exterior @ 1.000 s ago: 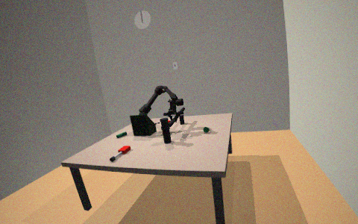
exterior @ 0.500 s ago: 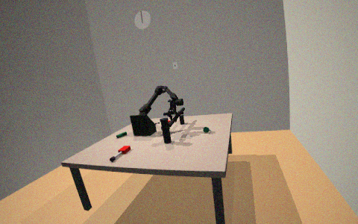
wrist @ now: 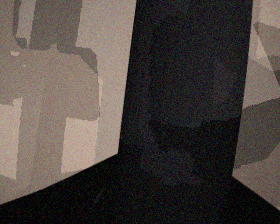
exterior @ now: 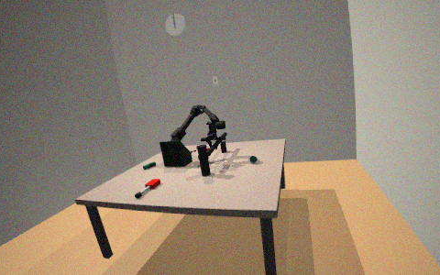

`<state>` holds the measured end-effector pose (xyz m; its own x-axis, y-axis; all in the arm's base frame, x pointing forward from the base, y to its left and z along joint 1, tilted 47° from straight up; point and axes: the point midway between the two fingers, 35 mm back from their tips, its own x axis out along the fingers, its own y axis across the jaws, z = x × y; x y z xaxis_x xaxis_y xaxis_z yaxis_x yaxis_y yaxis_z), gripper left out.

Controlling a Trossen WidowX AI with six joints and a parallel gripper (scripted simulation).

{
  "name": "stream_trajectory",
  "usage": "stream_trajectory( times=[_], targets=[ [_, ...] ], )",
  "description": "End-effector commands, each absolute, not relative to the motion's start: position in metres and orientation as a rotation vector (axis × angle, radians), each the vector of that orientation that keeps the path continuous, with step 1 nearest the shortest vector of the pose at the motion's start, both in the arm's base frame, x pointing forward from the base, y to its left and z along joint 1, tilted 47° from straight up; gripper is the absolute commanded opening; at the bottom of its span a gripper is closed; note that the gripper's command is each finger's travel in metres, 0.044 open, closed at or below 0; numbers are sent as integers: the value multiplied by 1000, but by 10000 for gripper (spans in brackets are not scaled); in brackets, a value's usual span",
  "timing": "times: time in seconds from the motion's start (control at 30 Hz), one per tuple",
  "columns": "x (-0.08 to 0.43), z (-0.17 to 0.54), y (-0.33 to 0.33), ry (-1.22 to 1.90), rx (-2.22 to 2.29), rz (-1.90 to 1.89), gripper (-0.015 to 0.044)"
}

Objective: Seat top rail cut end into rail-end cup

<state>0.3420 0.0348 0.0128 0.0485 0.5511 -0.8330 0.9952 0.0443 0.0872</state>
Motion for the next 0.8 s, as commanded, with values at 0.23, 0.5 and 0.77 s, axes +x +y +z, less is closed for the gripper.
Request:
stream_trajectory(
  times=[0.23, 0.5, 0.77],
  targets=[
    [343, -4, 22, 1590, 1596, -777, 0],
    [343, -4, 22, 1591, 1596, -777, 0],
    [343, -4, 22, 1591, 1596, -777, 0]
  ],
)
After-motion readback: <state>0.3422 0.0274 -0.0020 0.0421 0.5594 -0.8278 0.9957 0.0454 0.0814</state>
